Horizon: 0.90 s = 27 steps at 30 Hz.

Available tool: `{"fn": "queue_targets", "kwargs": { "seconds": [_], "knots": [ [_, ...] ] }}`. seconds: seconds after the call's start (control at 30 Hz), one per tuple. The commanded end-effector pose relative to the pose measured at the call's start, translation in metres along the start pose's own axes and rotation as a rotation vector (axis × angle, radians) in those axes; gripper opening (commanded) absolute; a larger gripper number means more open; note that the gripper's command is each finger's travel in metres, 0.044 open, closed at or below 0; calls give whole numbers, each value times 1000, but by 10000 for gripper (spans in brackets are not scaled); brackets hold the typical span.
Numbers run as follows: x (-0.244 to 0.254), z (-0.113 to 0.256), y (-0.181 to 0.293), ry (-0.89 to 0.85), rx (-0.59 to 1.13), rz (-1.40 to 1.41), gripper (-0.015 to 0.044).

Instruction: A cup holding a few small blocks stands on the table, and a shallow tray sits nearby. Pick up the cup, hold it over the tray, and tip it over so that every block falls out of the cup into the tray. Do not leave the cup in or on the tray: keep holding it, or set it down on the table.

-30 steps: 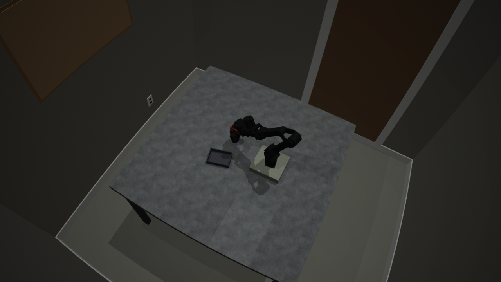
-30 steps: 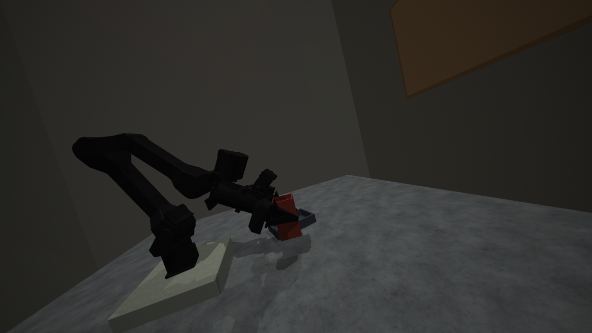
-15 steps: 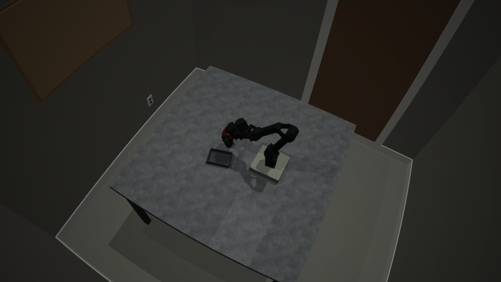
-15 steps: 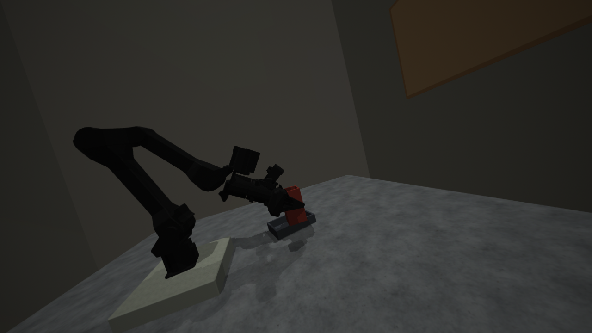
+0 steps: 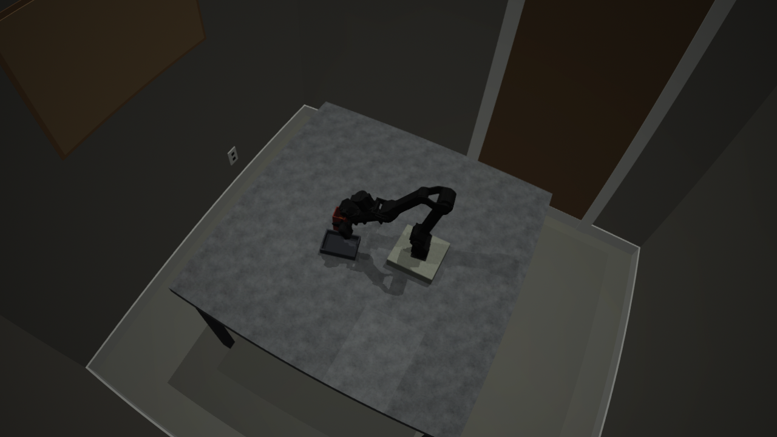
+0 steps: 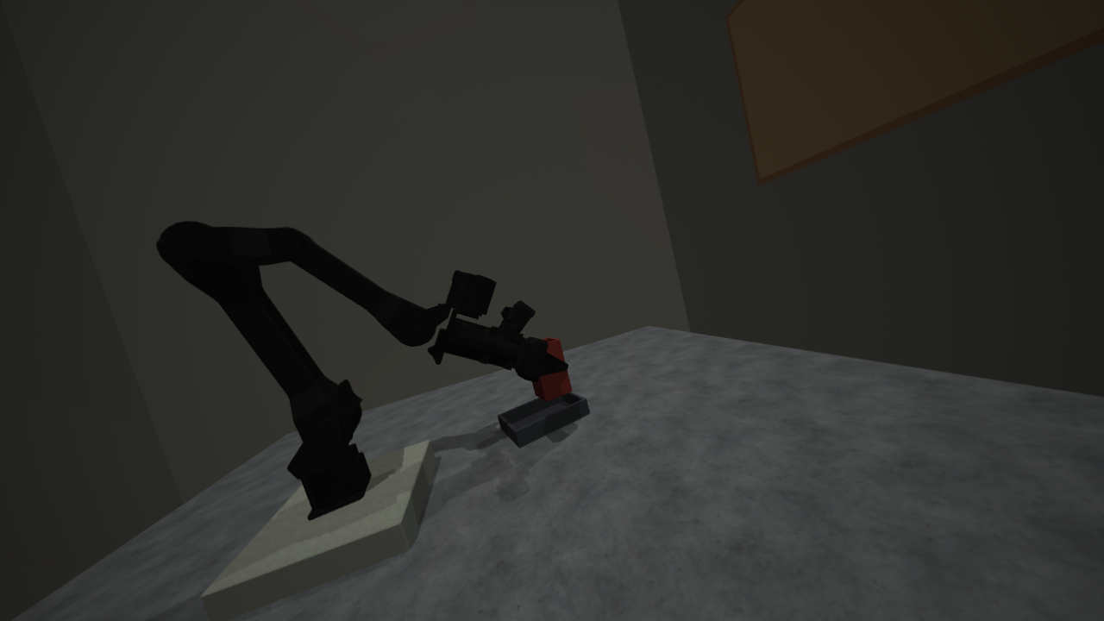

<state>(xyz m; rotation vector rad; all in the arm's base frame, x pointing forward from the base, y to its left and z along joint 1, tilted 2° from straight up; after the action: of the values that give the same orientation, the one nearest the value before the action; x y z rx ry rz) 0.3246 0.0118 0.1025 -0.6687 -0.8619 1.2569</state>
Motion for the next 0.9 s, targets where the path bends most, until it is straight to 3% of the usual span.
{"fn": "queue_targets", "kwargs": {
  "seconds": [0.0,0.43,0.87],
  "knots": [
    [16,-4,-1,-31,0,17,0],
    [57,-12,5,-114,21,67,0],
    [57,-14,5,-110,37,-202,0]
  ]
}}
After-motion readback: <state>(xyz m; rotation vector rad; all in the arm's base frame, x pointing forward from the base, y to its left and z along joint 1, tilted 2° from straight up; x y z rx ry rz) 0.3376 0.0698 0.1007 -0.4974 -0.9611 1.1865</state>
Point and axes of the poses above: the point midway between the two fingers, 35 mm back from their tips, its own z axis back along the fingers, its own x axis across the jaws, y = z × x, the point moved 2 cm from there along z, back along the fingers, and after that the axes turned 15 degrees about -z, right-handed, at the moved point
